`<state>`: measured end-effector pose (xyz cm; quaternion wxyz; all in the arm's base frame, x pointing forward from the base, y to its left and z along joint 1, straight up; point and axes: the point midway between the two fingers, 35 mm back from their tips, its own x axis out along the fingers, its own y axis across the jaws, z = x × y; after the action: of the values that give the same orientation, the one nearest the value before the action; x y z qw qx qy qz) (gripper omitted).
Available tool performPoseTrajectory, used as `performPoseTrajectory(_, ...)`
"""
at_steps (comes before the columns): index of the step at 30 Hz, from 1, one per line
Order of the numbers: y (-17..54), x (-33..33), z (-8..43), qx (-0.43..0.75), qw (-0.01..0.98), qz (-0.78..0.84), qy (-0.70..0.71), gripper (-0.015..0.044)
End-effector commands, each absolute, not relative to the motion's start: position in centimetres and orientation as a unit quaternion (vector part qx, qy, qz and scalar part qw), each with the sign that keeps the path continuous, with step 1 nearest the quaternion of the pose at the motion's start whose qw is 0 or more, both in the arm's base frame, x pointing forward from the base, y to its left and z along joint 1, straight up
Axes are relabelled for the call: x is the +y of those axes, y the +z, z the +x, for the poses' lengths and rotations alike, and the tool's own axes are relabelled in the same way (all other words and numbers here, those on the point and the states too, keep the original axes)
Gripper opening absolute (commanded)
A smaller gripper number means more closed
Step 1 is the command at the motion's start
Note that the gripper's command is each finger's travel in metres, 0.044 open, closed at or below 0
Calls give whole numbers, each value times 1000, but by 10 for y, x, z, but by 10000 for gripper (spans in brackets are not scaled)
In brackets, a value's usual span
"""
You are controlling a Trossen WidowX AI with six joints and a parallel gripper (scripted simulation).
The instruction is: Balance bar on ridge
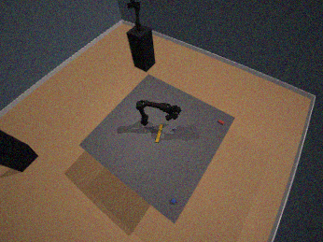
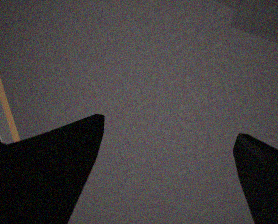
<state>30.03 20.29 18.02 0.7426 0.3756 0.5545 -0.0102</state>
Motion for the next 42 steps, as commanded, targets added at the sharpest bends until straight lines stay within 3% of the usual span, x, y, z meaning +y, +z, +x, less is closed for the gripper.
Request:
performPoseTrajectory(1, 169, 179, 298, 560, 735, 378, -55, 315)
performPoseTrajectory(29, 117, 17, 224, 580, 603, 399, -376, 315)
performPoseTrajectory(42, 76, 11, 219, 580, 592, 400, -391, 315)
